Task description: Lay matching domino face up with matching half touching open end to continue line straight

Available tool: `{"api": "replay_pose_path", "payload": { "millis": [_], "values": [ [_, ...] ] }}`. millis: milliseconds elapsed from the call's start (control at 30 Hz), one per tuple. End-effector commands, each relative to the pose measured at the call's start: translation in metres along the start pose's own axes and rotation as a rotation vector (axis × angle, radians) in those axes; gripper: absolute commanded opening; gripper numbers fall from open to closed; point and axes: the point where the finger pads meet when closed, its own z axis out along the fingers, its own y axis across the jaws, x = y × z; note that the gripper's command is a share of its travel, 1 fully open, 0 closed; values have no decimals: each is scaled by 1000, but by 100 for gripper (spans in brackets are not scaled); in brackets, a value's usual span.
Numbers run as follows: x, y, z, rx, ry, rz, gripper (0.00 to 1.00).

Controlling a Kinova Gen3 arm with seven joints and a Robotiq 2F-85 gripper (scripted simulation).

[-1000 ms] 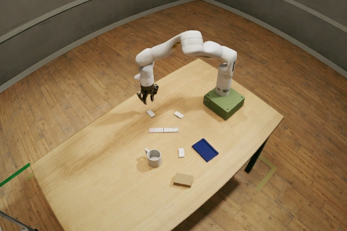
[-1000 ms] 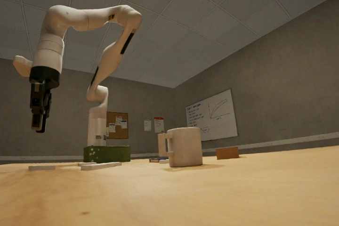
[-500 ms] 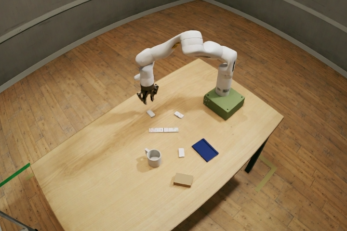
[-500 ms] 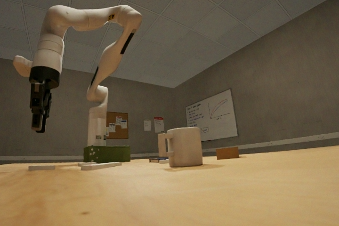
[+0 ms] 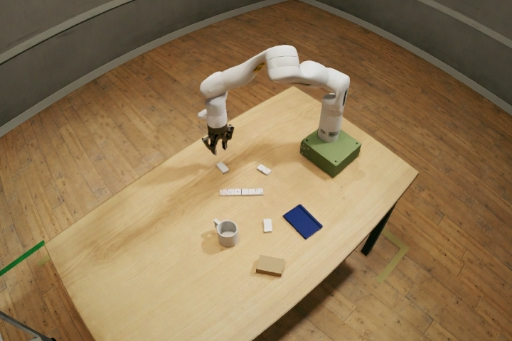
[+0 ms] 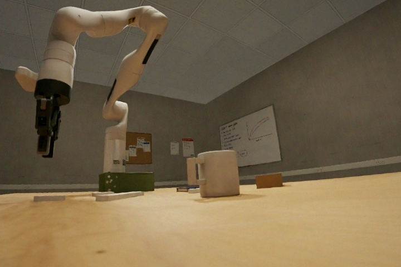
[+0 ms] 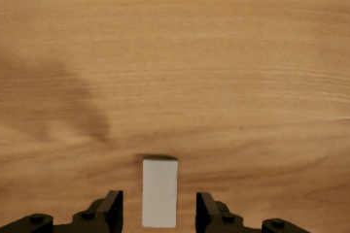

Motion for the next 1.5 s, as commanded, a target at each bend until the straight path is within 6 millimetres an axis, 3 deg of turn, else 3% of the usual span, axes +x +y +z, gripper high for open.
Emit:
{"api": "replay_pose_path", "payload": {
  "millis": [0,1467],
  "values": [
    [0,-1,2,2,0,0,49],
    [0,-1,67,2,0,0,49]
  ]
}}
